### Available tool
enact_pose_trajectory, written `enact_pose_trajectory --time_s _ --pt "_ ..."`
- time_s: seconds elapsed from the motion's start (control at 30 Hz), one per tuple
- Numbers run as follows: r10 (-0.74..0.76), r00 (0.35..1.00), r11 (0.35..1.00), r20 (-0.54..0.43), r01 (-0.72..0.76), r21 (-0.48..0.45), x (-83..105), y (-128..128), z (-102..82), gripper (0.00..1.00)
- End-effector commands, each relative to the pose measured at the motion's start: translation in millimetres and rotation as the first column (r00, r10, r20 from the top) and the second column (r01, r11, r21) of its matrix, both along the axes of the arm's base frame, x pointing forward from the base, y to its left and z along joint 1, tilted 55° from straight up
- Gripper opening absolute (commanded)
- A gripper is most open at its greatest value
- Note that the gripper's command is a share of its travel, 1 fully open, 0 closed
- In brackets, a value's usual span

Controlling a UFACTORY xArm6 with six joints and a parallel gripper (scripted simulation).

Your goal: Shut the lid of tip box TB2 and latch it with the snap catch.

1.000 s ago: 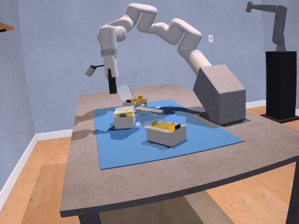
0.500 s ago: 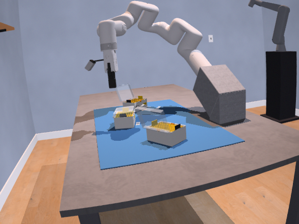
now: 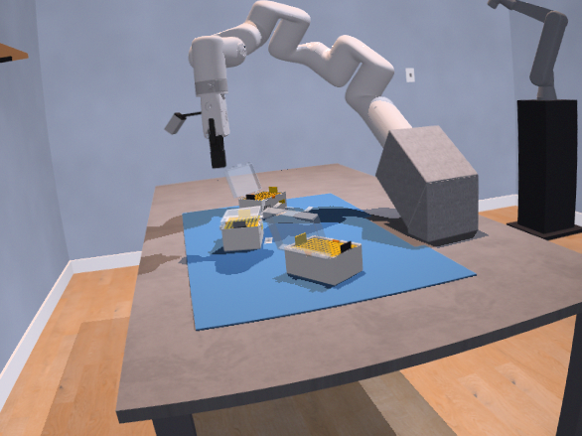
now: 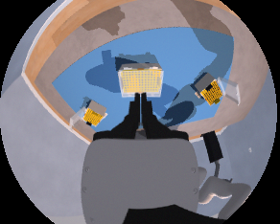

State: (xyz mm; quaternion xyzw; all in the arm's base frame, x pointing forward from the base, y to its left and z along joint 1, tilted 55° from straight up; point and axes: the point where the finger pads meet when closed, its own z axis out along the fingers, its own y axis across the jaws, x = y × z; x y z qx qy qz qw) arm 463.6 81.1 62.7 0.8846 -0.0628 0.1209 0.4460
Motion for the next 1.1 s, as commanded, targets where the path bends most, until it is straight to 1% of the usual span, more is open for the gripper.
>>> enact_pose_trajectory --time_s 0.0,0.73,0.87,1.07 --pt "0.002 1.0 1.0 0.003 -0.002 0.002 0.7 1.5 0.9 0.0" --pt "0.002 1.0 1.0 0.002 -0.002 0.002 0.7 1.4 0.9 0.0" --pt "0.002 1.0 1.0 0.003 -0.002 0.002 -2.2 -1.6 -2.3 0.0" --pt "0.002 1.0 1.0 0.002 -0.002 0.002 -11.0 -10.8 -12.0 0.0"
